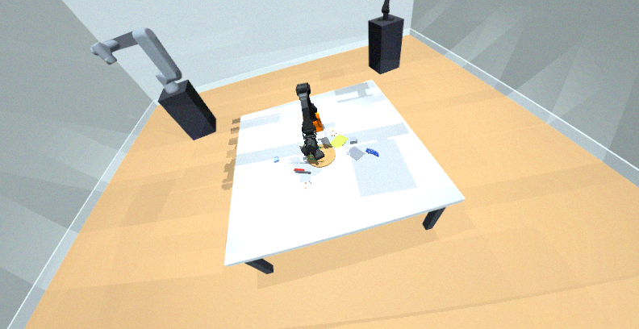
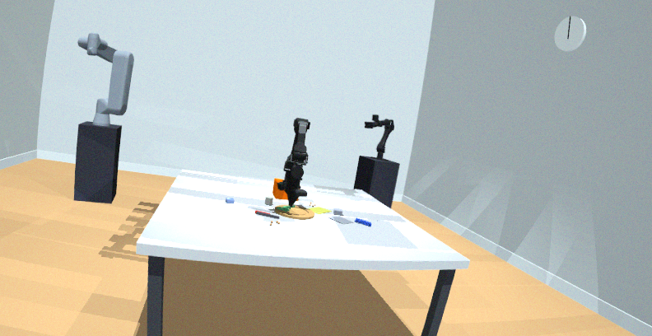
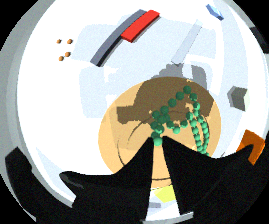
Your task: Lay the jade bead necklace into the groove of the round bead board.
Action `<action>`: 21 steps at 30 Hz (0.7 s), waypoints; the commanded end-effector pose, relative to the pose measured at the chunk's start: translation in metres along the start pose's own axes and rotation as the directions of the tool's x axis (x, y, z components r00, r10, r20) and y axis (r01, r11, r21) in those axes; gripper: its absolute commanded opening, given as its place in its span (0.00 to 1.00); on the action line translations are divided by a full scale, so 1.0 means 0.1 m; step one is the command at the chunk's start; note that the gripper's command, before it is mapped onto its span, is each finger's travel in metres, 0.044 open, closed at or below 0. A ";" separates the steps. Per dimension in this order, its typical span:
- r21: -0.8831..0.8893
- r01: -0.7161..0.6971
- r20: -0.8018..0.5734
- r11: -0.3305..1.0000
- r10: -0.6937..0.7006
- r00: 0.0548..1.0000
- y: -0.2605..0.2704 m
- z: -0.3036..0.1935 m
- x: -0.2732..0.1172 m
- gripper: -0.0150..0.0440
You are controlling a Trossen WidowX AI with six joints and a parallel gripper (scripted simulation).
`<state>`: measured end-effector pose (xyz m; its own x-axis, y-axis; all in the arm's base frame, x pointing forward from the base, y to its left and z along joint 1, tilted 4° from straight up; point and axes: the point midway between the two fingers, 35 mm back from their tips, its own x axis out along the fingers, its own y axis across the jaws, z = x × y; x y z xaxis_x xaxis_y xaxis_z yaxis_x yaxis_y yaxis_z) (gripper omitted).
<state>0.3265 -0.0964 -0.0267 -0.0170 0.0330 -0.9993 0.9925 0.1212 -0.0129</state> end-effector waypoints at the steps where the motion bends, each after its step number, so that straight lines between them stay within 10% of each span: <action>1: 0.004 0.002 -0.007 1.000 -0.002 1.000 0.02 -0.12 0.01 0.25; 21: 0.004 0.002 -0.008 1.000 -0.002 1.000 0.03 -0.15 0.24 0.25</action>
<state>0.3315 -0.0827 -0.0425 -0.0042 0.0323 -0.9995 0.9926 0.1216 -0.0002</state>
